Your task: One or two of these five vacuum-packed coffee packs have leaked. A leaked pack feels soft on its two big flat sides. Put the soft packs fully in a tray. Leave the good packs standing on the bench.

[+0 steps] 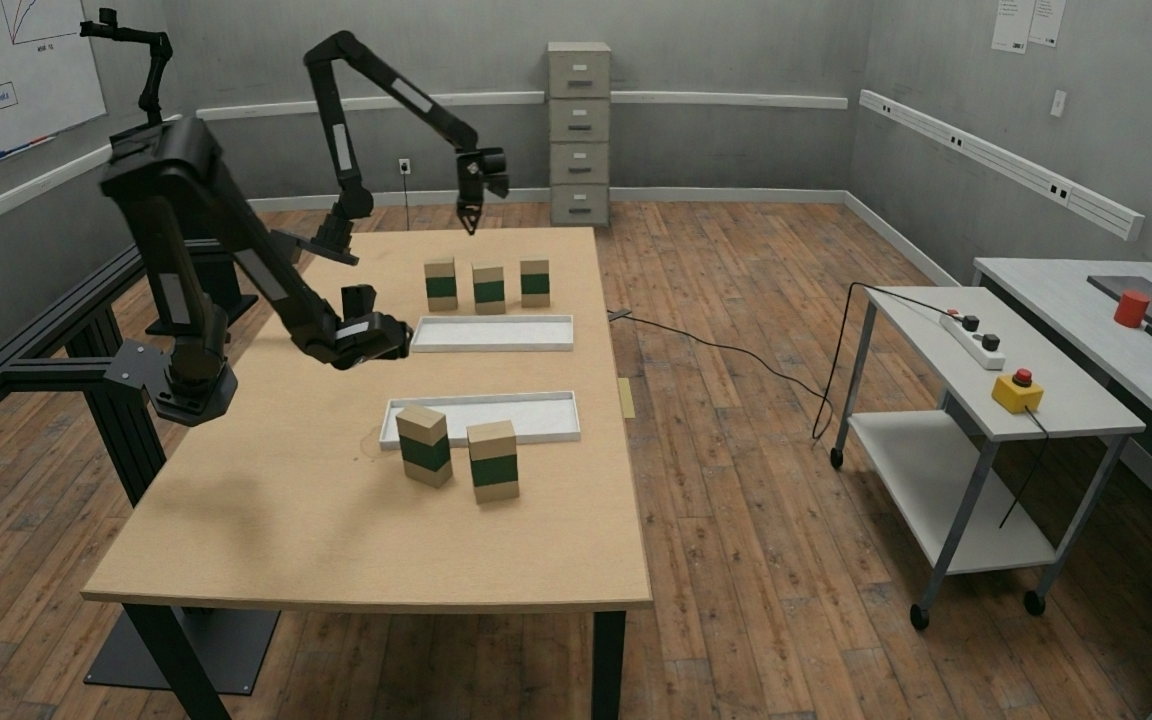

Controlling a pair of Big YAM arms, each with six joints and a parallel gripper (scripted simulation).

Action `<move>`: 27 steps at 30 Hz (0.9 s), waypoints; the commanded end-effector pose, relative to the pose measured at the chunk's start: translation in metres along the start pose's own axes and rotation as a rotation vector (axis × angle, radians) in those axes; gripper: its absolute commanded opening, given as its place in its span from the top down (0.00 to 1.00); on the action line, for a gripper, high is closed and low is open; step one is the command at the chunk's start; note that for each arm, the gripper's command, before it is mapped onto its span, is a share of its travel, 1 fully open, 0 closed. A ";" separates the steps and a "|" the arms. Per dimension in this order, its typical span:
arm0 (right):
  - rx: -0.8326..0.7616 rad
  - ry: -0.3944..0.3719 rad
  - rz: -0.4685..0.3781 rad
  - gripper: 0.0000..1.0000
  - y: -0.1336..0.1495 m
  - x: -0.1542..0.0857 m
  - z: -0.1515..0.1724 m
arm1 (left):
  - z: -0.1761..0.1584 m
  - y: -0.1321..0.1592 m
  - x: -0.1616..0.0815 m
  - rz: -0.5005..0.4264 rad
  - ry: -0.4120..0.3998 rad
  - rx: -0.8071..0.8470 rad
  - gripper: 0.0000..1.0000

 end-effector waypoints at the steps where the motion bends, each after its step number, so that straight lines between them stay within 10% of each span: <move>1: 0.156 0.070 0.056 0.24 0.004 -0.023 -0.017 | -0.017 0.025 -0.007 -0.004 0.002 -0.027 0.24; 12: 0.403 0.269 0.210 0.24 0.017 -0.074 -0.065 | -0.053 0.089 -0.006 -0.001 0.003 -0.027 0.24; 19: 0.606 0.413 0.335 0.24 0.028 -0.113 -0.096 | -0.047 0.079 -0.010 -0.020 -0.004 -0.032 0.24; 27: 0.808 0.466 0.466 0.24 0.027 -0.095 -0.072 | -0.047 0.079 -0.010 -0.020 -0.004 -0.032 0.24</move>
Point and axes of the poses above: on each arm, the point where the finger pads meet when closed, its own x axis out along the fingers, its own z axis across the jaws, y = z × x, the point moved 7 cm from there along -x, back along the fingers, and after that the axes turned 2 degrees about -x, right-handed, at the moved point
